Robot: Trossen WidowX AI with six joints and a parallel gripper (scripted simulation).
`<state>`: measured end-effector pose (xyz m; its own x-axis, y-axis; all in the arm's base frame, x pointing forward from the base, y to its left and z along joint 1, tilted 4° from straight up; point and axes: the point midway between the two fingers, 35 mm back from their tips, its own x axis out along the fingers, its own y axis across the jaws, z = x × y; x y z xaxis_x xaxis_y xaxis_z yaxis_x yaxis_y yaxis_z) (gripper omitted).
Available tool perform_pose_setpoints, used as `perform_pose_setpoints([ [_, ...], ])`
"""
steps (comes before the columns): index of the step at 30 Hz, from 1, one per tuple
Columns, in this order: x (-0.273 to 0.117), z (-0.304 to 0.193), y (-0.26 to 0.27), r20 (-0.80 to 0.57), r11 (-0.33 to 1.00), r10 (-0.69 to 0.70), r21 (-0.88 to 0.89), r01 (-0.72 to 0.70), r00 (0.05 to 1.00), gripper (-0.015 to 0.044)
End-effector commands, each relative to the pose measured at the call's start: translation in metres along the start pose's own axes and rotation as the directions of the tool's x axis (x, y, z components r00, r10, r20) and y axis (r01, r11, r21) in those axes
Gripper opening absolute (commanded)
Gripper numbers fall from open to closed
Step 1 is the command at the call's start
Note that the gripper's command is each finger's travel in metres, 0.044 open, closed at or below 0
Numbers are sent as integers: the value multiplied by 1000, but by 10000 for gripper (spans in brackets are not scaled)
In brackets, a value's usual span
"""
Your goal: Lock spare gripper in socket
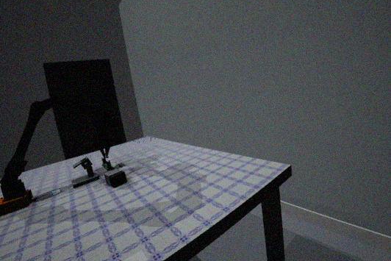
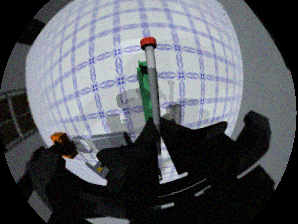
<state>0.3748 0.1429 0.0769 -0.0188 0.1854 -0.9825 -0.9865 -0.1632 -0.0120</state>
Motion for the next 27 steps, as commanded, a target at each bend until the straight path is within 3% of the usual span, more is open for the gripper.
perform_pose_setpoints([
  [1, 5, -1, 0, 0, 1000, 2, -3, -2, 1000, 0],
  [27, 37, -5, -1, 1, 1000, -9, -3, 9, 1000, 0],
])
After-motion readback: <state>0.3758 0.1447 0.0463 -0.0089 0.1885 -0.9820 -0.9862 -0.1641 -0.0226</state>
